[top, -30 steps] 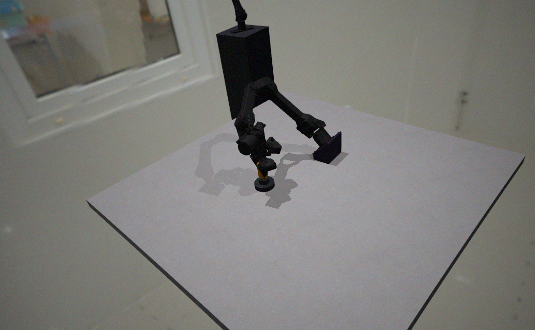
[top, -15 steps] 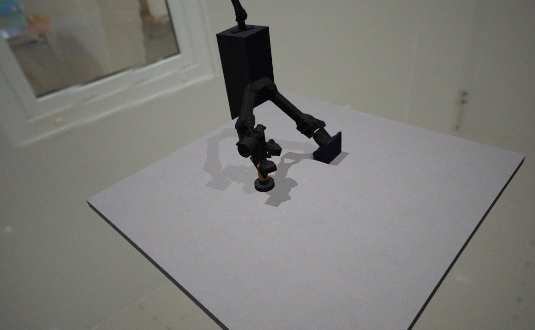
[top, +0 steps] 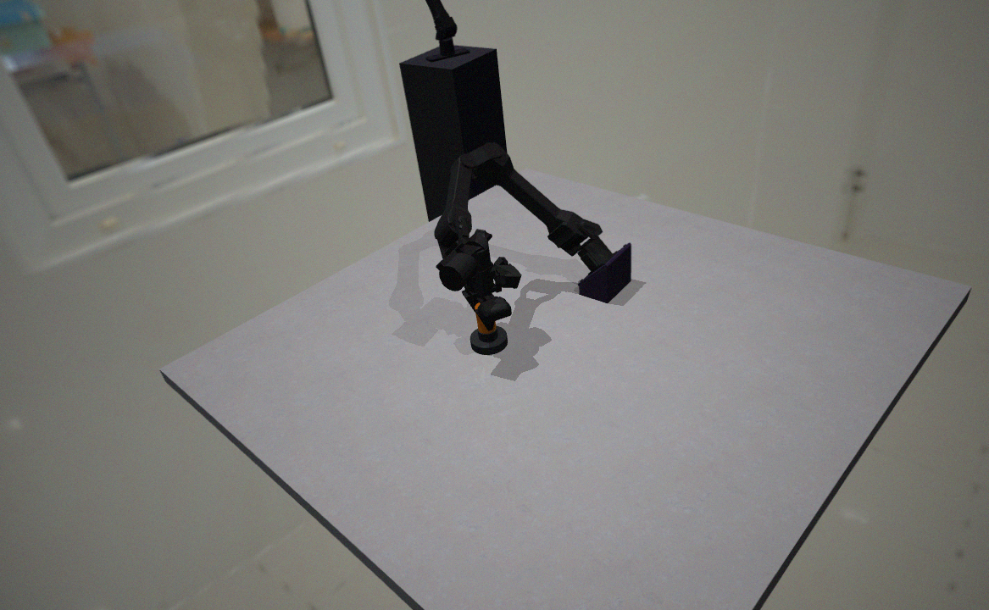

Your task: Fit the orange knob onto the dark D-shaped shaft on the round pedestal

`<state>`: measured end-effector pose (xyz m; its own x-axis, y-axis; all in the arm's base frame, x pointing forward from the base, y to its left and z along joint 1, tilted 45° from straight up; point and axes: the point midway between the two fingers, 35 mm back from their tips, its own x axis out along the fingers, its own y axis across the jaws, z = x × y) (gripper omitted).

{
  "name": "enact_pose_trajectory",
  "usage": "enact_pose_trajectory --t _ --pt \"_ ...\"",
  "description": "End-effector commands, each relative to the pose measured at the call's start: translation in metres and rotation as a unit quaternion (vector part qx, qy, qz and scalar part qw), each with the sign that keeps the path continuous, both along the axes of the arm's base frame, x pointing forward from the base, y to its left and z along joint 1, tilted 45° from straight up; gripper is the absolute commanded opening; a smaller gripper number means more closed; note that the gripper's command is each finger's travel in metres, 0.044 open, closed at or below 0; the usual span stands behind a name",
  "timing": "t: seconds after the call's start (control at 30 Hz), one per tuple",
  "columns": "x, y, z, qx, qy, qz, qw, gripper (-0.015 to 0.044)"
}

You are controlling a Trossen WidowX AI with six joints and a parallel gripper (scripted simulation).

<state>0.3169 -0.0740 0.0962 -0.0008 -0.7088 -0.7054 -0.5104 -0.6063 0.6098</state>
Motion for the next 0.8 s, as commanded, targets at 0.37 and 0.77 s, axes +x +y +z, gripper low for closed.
enact_pose_trajectory --t 0.37,0.77 --pt "0.0 0.0 0.0 0.0 0.0 0.0 1.0 0.044" --pt "0.002 0.058 0.054 0.004 -0.004 -0.001 1.0 0.044"
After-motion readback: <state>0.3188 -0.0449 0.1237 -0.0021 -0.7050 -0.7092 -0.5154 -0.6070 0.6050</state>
